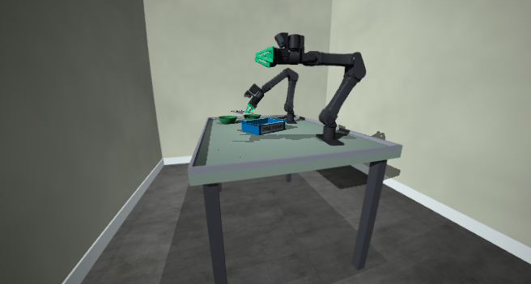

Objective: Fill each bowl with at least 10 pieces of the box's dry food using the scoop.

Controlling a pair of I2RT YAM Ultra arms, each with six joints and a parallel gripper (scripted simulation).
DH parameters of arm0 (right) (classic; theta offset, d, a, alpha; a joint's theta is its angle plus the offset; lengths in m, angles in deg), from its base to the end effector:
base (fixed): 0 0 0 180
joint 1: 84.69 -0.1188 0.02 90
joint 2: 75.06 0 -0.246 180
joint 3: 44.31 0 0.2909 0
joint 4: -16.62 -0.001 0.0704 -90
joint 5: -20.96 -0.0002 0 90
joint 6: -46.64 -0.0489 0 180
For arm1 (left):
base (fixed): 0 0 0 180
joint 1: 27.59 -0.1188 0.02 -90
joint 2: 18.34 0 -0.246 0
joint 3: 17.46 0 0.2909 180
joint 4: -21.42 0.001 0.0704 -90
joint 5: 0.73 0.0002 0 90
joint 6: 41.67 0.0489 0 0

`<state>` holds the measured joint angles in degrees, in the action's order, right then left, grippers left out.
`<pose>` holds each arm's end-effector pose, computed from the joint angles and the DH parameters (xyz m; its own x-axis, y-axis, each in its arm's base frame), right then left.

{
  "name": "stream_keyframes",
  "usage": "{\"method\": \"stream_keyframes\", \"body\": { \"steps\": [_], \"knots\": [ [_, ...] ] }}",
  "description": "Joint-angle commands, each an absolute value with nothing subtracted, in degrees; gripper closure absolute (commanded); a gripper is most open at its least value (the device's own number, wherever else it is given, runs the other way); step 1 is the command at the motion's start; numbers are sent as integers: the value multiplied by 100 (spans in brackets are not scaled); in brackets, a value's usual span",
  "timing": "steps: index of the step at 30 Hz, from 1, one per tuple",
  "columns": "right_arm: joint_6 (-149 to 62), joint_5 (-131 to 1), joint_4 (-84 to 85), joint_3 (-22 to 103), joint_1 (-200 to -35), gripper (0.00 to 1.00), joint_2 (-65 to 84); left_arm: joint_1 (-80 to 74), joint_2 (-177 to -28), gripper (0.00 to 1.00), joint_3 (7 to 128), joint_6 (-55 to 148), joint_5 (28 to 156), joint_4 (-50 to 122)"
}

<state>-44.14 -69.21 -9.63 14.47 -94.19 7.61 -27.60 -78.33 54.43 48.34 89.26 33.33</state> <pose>0.3262 0.0555 0.1533 -0.7592 -0.1133 -0.6409 -0.1528 0.9882 0.0064 0.3009 0.0011 0.3916 -0.0002 0.0002 -1.0000 -0.0003 1.0000 0.0002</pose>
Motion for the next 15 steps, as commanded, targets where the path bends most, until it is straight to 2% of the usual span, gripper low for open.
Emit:
{"method": "stream_keyframes", "body": {
  "steps": [1, 4, 15],
  "knots": [
    [-4214, -6771, -411, 1515, -9158, 100, 762, -2759, -7768, 0, 5533, 4833, 8927, 3280],
    [-4228, -6741, -380, 1342, -9105, 100, 810, -2759, -7768, 0, 5533, 4833, 8927, 3281],
    [-4334, -6830, -1074, 1983, -9088, 100, 827, -2759, -7768, 0, 5533, 4833, 8927, 3280]
  ]
}}
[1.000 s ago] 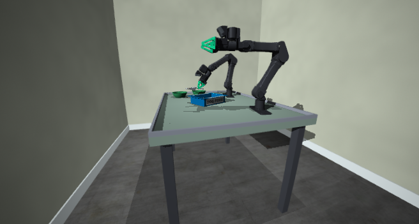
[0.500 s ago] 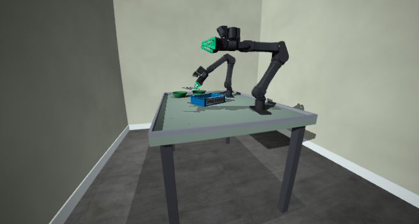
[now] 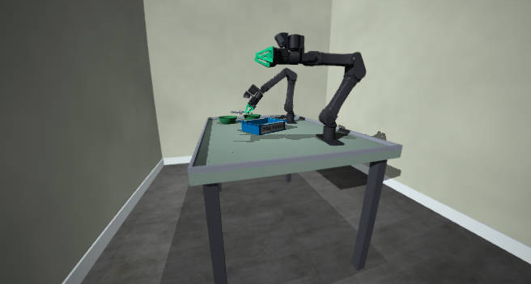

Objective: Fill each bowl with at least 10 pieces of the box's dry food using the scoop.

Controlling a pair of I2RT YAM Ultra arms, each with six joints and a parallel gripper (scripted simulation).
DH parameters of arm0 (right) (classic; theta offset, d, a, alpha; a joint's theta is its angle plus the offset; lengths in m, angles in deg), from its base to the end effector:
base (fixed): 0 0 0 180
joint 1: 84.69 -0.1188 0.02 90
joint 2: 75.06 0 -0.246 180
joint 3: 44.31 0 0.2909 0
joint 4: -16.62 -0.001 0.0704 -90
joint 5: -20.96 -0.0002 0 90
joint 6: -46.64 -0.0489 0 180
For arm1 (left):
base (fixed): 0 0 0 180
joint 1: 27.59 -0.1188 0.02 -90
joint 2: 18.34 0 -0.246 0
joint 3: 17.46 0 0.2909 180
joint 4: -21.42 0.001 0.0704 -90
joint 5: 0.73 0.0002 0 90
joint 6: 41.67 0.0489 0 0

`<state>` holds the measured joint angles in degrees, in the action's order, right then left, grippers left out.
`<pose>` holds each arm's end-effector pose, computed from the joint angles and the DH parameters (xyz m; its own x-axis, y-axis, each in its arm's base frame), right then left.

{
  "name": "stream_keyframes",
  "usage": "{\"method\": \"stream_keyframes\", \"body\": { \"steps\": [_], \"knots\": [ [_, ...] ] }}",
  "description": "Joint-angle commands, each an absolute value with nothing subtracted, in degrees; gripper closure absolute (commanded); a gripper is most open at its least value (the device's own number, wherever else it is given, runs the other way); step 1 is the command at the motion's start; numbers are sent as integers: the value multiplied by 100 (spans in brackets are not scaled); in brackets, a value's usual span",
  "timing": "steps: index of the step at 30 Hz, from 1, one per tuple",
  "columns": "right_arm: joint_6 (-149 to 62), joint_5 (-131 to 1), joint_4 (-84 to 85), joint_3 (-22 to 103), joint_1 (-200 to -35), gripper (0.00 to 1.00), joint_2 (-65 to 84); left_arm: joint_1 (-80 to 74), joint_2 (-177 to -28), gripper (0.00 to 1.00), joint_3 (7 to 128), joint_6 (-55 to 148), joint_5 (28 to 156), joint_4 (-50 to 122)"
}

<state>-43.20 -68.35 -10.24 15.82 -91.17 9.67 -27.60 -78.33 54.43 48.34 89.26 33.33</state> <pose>0.3337 0.0395 0.1492 -0.7768 -0.0910 -0.6231 -0.1225 0.9924 0.0077 0.3009 0.0011 0.3916 -0.0002 0.0002 -1.0000 -0.0003 1.0000 0.0002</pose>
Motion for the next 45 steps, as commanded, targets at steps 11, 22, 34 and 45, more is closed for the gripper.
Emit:
{"method": "stream_keyframes", "body": {
  "steps": [11, 22, 34, 45],
  "knots": [
    [-4300, -6865, -1922, 2633, -9112, 100, 1177, -2759, -7768, 0, 5533, 4833, 8927, 3280],
    [-4275, -6869, -2602, 3183, -9141, 100, 1403, -2759, -7768, 0, 5533, 4833, 8927, 3280],
    [-4268, -6879, -3381, 3840, -9189, 100, 1718, -2759, -7768, 0, 5533, 4833, 8927, 3280],
    [-4270, -6877, -3562, 4066, -9157, 100, 1607, -2759, -7768, 0, 5533, 4833, 8927, 3280]
  ]
}}
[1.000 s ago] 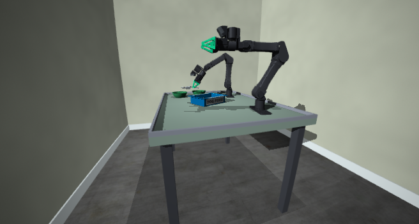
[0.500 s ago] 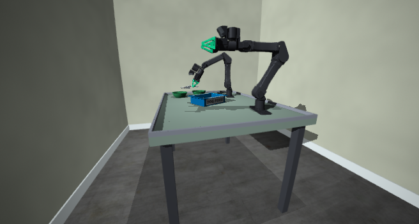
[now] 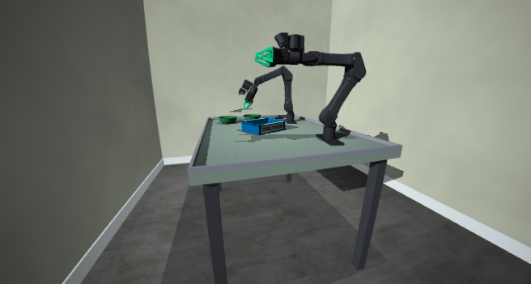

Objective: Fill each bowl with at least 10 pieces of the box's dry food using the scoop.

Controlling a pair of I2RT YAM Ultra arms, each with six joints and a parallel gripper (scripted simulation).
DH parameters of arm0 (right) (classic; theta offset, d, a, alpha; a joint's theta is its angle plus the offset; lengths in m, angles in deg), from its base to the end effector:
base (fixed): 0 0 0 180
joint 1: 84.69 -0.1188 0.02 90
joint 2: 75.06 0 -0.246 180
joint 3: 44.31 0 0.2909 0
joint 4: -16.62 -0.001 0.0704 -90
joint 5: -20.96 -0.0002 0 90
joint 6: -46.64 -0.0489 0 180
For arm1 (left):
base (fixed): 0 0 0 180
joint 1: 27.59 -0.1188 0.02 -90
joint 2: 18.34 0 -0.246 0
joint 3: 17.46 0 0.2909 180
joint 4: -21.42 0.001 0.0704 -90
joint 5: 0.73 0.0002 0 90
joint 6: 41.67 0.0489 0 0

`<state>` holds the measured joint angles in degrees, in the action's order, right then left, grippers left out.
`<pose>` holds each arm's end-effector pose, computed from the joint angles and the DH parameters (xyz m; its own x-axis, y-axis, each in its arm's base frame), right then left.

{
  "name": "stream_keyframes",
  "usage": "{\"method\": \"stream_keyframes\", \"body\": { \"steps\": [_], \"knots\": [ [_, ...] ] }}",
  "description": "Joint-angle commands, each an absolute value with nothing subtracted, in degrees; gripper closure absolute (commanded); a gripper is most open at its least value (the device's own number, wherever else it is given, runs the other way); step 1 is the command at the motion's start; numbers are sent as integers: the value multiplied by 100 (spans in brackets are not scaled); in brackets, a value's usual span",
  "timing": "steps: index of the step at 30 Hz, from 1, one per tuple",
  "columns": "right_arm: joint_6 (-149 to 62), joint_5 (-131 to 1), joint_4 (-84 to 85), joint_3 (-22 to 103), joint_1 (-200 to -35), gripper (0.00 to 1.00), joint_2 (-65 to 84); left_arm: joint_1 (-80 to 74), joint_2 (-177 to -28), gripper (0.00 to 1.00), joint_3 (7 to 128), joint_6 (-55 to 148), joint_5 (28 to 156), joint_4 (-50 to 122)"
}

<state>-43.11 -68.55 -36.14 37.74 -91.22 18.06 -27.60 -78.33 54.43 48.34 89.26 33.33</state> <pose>0.3687 0.0436 0.2014 -0.8911 -0.1064 -0.4411 -0.1214 0.9926 0.0058 0.3009 0.0011 0.3916 -0.0002 0.0002 -1.0000 -0.0003 1.0000 0.0002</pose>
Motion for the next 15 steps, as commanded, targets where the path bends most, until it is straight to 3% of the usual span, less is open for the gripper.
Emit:
{"method": "stream_keyframes", "body": {
  "steps": [1, 15],
  "knots": [
    [-4270, -6877, -3562, 4066, -9157, 100, 1607, -2759, -7768, 0, 5533, 4833, 8927, 3280],
    [-4268, -6881, -3560, 4072, -9171, 100, 1614, -2759, -7768, 0, 5533, 4833, 8927, 3280]
  ]
}}
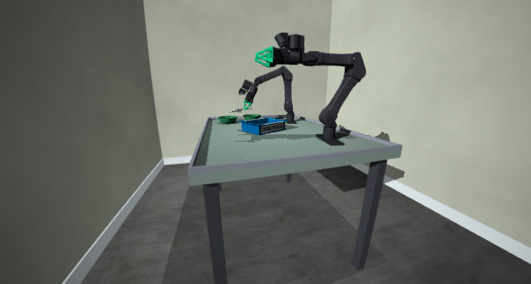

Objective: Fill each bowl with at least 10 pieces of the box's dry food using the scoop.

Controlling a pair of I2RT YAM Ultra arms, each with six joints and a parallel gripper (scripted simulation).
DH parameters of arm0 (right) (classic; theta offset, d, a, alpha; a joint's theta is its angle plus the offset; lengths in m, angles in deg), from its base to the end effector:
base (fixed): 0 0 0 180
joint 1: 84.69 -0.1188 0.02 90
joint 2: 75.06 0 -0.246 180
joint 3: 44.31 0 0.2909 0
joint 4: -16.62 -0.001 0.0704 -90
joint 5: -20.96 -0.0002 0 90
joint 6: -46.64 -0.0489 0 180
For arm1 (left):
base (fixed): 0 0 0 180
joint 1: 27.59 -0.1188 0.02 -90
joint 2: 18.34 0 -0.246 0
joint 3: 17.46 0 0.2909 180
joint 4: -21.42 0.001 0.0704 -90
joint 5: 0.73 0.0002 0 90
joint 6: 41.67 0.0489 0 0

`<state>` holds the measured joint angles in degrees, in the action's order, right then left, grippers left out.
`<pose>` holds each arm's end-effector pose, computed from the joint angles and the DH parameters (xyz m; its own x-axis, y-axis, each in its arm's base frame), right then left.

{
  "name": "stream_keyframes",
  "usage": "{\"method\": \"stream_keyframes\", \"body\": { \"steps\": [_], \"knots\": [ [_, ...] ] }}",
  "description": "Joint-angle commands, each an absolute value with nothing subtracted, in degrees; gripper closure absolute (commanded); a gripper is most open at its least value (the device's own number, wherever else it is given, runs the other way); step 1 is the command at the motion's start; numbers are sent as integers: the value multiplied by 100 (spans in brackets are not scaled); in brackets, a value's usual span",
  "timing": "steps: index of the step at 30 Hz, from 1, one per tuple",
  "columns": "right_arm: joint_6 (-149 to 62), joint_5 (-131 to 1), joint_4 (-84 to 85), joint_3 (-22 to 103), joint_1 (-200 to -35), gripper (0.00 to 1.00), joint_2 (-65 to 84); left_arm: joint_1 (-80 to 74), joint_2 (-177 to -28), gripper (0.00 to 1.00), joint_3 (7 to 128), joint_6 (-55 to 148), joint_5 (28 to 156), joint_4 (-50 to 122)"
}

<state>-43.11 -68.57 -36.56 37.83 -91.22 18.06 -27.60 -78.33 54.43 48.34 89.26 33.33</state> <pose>0.3682 0.0436 0.2016 -0.8937 -0.1067 -0.4359 -0.1212 0.9926 0.0055 0.3009 0.0011 0.3916 -0.0002 0.0002 -1.0000 -0.0003 1.0000 0.0002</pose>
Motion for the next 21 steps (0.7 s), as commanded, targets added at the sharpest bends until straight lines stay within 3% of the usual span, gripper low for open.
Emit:
{"method": "stream_keyframes", "body": {
  "steps": [1, 21],
  "knots": [
    [-4268, -6880, -3560, 4072, -9171, 100, 1614, -2759, -7768, 0, 5533, 4833, 8927, 3280],
    [-4267, -6881, -3617, 4060, -9185, 100, 1710, -2759, -7768, 0, 5533, 4833, 8927, 3280]
  ]
}}
